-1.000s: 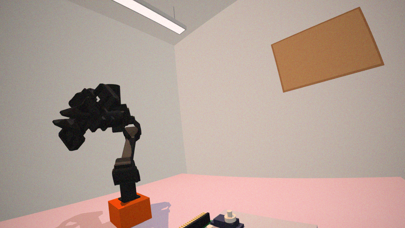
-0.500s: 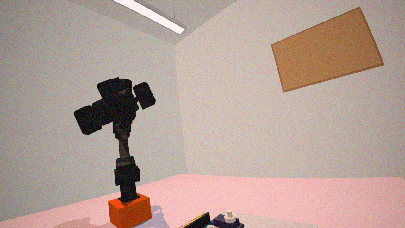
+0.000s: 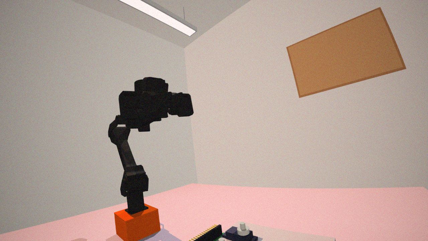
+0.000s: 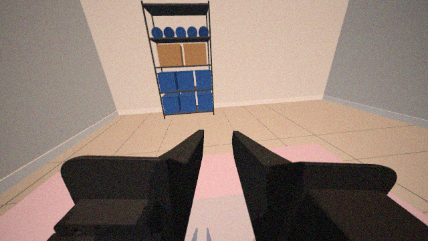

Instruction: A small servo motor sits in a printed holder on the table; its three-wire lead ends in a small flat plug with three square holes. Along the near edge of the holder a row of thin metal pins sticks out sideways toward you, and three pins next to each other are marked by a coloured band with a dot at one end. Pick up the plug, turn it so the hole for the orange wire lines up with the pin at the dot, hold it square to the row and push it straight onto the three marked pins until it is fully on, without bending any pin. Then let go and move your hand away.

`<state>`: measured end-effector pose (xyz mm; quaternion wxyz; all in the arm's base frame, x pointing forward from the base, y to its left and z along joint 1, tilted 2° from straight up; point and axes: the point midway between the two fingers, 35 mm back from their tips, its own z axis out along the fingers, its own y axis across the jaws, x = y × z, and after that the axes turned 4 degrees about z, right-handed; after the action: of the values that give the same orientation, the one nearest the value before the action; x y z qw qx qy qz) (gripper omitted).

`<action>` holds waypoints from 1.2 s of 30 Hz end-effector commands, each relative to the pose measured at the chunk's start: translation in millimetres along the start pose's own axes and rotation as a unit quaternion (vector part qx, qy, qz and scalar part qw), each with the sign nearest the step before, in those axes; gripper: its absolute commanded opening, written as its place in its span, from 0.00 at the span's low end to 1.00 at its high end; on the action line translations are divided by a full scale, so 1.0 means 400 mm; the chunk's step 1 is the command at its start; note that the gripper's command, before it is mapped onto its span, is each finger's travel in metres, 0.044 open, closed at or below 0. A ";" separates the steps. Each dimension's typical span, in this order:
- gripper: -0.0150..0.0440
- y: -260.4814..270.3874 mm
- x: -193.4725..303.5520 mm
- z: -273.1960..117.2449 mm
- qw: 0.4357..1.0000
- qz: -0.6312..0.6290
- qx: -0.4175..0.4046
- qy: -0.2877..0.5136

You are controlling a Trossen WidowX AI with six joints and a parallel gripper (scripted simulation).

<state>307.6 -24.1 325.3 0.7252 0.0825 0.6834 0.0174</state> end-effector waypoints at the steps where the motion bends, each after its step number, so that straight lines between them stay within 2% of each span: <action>1: 0.45 0.062 -0.004 0.013 0.998 -0.036 -0.048 -0.001; 5: 0.45 0.048 0.021 0.046 0.997 -0.054 -0.036 0.037; 18: 0.45 -0.041 0.169 0.176 0.962 -0.136 0.004 0.235; 36: 0.45 -0.196 0.407 0.241 0.841 -0.198 -0.003 0.504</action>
<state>405.9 -80.6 171.7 0.3064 -0.0677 0.9456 -0.0864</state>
